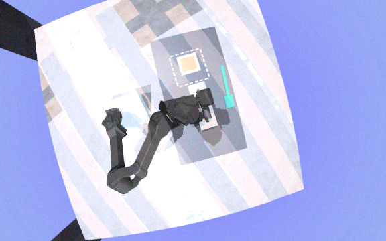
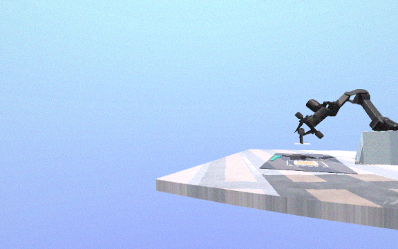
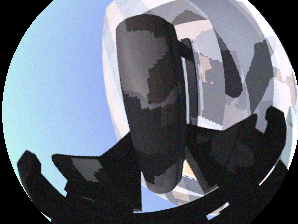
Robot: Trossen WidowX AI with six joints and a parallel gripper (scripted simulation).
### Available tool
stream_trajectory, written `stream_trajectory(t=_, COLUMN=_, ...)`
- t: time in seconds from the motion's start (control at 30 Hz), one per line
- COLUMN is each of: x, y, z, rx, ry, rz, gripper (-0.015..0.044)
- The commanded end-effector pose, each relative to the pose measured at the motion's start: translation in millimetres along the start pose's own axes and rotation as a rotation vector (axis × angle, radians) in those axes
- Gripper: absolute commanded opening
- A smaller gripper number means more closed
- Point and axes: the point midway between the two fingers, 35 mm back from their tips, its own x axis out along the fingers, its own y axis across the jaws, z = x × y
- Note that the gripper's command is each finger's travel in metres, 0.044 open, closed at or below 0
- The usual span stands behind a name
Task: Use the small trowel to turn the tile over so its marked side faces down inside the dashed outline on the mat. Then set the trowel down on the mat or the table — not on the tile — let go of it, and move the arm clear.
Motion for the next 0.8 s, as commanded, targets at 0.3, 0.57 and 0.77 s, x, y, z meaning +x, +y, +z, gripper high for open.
stream_trajectory(t=0.3, x=0, y=0, z=0, rx=0.0, ry=0.0, rz=0.0, gripper=0.0)
stream_trajectory(t=0.57, x=-4, y=-12, z=23, rx=0.037, ry=-0.032, rz=-0.001, gripper=0.0)
stream_trajectory(t=0.77, x=-12, y=-30, z=52, rx=0.085, ry=-0.078, rz=0.0, gripper=0.0)
